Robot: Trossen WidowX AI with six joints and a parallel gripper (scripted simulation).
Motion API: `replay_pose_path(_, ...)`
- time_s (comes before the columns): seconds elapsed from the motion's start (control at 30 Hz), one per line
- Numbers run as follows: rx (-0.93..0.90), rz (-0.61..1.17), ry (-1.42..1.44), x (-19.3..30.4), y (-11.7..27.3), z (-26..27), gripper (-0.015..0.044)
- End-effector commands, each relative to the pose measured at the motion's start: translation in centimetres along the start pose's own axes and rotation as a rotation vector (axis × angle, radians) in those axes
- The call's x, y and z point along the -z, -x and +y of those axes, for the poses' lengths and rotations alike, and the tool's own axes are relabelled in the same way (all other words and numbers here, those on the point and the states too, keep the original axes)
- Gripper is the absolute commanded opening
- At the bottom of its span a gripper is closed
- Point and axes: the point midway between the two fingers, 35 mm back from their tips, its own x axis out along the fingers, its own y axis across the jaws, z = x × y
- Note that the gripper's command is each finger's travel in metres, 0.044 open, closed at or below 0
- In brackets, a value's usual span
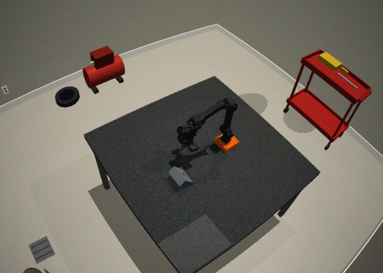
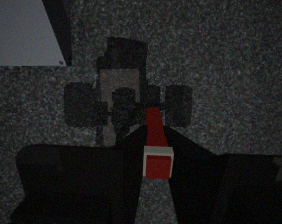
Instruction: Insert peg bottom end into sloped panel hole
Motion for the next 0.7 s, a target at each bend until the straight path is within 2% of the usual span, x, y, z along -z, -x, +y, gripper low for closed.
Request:
replay_pose_path(0.0,0.009,-0.02,0.0,0.0,0.1,0.4,0.0)
replay_pose_path(0.67,0.019,-0.124,0.01,-0.5,0.4,3.1,0.0)
